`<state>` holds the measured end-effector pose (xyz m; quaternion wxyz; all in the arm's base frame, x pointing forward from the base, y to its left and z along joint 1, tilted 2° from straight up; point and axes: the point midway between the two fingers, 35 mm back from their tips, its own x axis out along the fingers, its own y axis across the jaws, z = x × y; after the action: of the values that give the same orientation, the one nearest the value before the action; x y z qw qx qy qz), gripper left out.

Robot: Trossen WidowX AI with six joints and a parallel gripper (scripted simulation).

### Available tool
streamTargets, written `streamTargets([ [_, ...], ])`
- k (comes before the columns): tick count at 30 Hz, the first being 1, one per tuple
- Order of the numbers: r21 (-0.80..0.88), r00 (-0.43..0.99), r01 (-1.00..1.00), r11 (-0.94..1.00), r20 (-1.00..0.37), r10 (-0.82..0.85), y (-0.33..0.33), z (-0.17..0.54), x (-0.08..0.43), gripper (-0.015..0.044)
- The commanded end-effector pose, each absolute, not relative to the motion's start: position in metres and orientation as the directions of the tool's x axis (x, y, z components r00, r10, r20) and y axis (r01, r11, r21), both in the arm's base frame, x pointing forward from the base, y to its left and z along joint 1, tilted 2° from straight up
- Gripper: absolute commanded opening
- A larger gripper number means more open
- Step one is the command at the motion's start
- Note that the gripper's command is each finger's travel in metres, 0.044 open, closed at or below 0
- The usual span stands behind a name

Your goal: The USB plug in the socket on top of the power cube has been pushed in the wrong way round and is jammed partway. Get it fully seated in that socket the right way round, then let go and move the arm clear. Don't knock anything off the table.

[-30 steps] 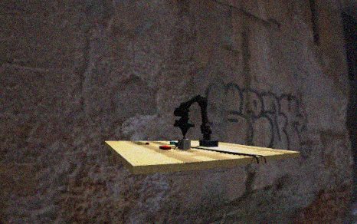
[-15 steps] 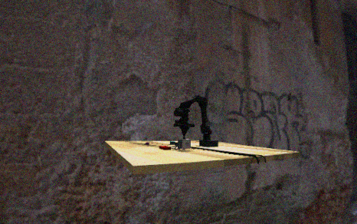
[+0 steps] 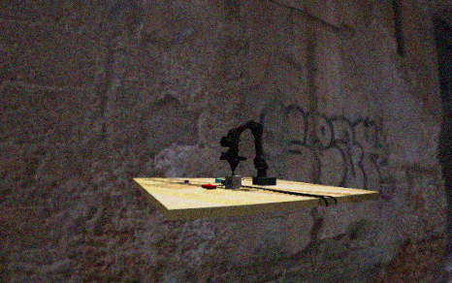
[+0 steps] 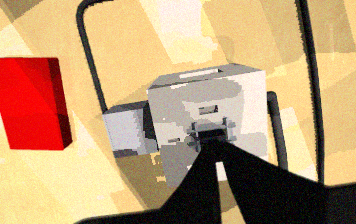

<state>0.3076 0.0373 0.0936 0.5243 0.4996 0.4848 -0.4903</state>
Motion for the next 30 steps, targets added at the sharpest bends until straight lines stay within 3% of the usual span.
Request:
streamTargets([
  [1, 0.048, 0.049, 0.999, 0.02, -0.998, -0.03, 0.0373, 0.0936, 0.3076, 0.0026],
  [4, 0.048, 0.049, 0.999, 0.02, -0.998, -0.03, 0.0373, 0.0936, 0.3076, 0.0095],
  [30, 0.048, 0.049, 0.999, 0.02, -0.998, -0.03, 0.0374, 0.1016, 0.3072, 0.0095],
])
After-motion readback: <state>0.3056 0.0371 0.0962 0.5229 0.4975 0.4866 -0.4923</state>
